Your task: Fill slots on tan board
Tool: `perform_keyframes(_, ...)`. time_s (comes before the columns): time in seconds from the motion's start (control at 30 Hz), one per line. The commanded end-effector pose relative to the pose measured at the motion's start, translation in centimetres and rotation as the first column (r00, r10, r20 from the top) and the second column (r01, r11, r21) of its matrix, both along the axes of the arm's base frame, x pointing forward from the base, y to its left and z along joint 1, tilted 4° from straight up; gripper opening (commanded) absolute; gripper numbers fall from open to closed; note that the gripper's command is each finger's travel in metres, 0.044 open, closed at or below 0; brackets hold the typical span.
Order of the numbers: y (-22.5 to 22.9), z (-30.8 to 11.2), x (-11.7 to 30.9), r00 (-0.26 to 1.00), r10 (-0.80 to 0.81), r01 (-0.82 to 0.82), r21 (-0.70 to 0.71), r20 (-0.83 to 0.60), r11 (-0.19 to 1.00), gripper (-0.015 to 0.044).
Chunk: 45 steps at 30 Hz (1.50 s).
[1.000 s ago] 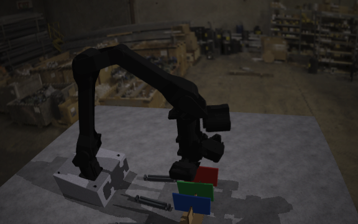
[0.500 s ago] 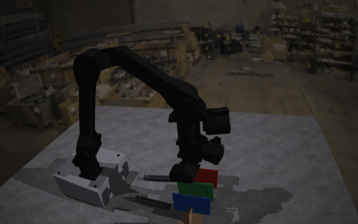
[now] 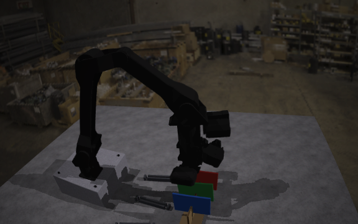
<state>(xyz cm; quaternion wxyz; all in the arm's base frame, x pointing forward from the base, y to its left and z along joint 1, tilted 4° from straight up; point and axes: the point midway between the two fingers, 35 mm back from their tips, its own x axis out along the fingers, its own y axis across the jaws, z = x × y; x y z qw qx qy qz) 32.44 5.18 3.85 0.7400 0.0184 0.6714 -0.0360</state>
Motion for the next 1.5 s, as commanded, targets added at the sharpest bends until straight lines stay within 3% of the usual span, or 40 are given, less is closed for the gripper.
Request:
perform_keyframes(0.0,0.0,-0.3,0.0,1.000,0.003,-0.003,0.002,0.000,1.000,0.0000)
perform_keyframes(0.3,0.0,-0.1,0.0,1.000,0.000,0.000,0.000,-0.001,1.000,0.0000)
perform_keyframes(0.53,0.0,-0.1,0.0,1.000,0.000,0.000,0.000,-0.001,1.000,0.0165)
perform_keyframes(0.83,0.0,0.2,0.0,1.000,0.000,0.000,0.000,-0.001,1.000,0.0165)
perform_keyframes(1.03,0.2,7.4,-0.7,1.000,0.003,-0.003,0.002,0.000,1.000,0.0165)
perform_keyframes(1.47,0.2,7.5,-0.4,1.000,0.003,-0.003,0.002,0.000,1.000,0.0165)
